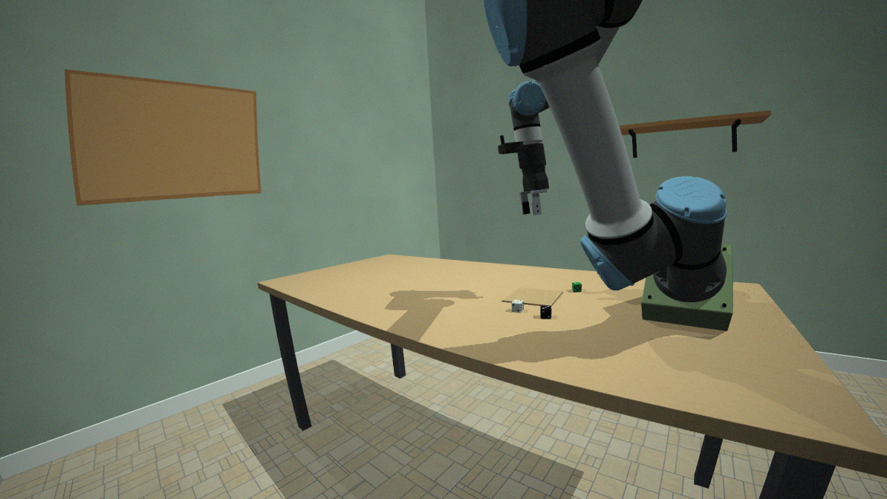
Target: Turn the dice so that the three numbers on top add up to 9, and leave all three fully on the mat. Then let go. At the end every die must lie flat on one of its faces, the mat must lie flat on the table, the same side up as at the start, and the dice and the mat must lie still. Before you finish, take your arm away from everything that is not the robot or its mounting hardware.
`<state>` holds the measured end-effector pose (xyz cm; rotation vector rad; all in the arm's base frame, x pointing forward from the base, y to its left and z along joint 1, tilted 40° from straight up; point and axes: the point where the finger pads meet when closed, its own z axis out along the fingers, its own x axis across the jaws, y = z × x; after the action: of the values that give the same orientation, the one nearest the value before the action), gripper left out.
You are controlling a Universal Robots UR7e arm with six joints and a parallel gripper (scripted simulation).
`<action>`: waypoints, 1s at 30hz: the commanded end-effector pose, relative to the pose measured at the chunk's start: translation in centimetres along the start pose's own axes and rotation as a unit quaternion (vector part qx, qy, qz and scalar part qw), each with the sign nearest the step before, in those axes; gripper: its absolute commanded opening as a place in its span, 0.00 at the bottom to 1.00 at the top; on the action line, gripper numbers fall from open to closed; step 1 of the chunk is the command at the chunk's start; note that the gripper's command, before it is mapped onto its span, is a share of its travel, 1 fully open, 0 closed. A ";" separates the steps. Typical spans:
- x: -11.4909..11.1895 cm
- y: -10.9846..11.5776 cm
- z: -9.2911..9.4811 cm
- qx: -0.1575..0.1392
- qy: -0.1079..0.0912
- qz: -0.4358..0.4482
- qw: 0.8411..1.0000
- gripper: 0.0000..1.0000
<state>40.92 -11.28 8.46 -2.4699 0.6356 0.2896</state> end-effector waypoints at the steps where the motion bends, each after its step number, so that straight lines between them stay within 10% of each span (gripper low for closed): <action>1: 0.3 6.1 4.0 0.017 0.001 0.041 0.999 1.00; 14: -2.3 12.2 10.3 0.048 -0.002 0.101 0.994 1.00; 30: -2.5 12.5 10.6 0.050 -0.002 0.104 0.993 1.00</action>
<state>31.84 -13.26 -5.20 -2.3096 0.8844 0.3367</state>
